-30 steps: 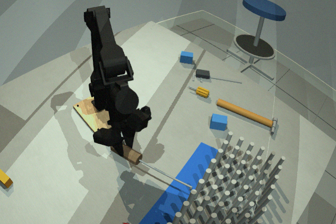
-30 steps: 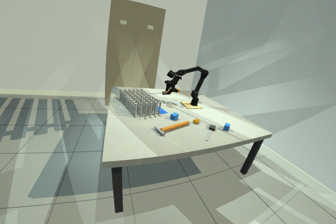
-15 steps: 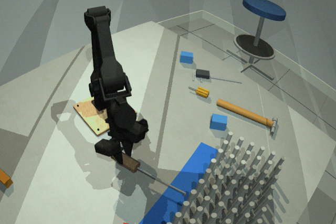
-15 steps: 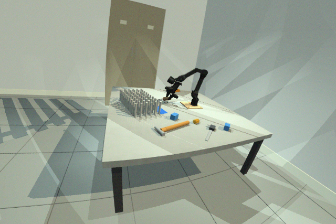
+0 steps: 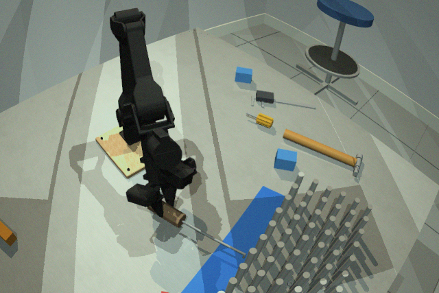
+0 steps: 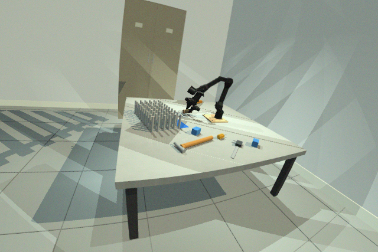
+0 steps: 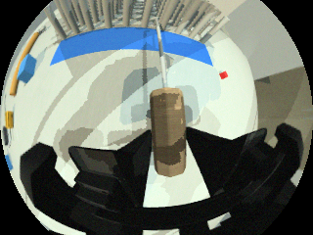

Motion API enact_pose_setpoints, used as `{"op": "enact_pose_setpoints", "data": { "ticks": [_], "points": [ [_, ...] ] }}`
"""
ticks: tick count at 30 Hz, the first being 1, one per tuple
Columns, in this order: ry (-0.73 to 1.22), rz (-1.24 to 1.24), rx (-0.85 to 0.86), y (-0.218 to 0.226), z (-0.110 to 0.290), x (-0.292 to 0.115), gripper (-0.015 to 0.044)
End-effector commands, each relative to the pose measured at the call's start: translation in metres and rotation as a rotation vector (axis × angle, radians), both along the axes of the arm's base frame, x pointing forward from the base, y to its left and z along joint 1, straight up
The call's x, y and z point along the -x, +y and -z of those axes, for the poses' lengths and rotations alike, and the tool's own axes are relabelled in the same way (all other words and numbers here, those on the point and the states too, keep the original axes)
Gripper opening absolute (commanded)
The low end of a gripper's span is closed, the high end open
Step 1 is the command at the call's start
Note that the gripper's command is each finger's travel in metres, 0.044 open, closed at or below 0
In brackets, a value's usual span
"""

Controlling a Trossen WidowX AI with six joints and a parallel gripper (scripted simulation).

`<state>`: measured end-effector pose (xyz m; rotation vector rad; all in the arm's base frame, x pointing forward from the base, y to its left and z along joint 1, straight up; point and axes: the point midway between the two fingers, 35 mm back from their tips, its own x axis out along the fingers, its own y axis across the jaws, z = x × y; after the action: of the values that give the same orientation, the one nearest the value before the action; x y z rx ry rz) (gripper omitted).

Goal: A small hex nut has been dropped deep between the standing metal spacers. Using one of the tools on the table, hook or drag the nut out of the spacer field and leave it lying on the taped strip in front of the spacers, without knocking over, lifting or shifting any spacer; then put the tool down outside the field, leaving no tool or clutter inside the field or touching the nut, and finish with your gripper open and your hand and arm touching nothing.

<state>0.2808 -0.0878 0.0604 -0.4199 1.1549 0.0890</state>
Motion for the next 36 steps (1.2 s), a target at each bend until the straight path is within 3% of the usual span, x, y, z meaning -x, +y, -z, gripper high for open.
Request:
{"op": "enact_pose_setpoints", "data": {
  "ticks": [1, 36],
  "points": [
    [-0.010, 0.005, 0.005, -0.001, -0.003, -0.006, 0.0000],
    [-0.011, 0.005, 0.004, 0.006, -0.004, -0.030, 0.0000]
  ]
}}
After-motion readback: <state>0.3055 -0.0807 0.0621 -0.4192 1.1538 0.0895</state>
